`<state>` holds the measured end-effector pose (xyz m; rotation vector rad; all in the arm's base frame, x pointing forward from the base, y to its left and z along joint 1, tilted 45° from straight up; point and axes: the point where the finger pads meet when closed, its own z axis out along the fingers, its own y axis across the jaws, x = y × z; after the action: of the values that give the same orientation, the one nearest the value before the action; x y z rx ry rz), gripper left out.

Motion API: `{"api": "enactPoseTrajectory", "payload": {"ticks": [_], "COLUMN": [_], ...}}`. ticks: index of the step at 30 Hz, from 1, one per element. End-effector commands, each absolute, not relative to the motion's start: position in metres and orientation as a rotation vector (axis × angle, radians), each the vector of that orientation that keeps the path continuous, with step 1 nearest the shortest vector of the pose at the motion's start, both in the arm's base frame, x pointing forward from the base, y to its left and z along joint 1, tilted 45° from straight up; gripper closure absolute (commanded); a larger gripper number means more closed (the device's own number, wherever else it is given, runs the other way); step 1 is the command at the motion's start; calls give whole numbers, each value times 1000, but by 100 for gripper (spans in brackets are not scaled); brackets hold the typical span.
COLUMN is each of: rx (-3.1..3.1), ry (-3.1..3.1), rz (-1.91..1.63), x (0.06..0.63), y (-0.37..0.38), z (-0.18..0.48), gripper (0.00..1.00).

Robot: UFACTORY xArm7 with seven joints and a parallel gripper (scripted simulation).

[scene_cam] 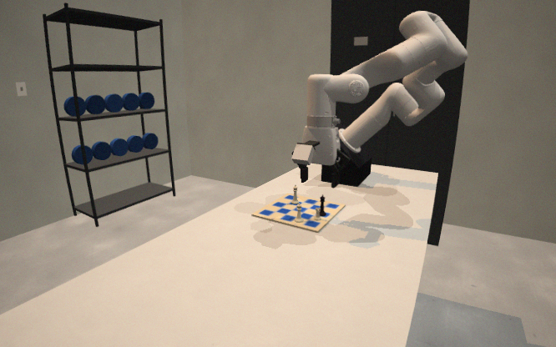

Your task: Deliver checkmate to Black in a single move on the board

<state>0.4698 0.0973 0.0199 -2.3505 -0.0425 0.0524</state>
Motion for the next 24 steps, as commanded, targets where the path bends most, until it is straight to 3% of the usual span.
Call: {"api": "enactPoseTrajectory", "payload": {"ticks": [1, 24], "rx": [-2352, -2352], "ry": [-40, -40], "rz": [47, 47], "x": [471, 474], "y": [95, 53], "z": [21, 63], "gripper": [0, 0]}}
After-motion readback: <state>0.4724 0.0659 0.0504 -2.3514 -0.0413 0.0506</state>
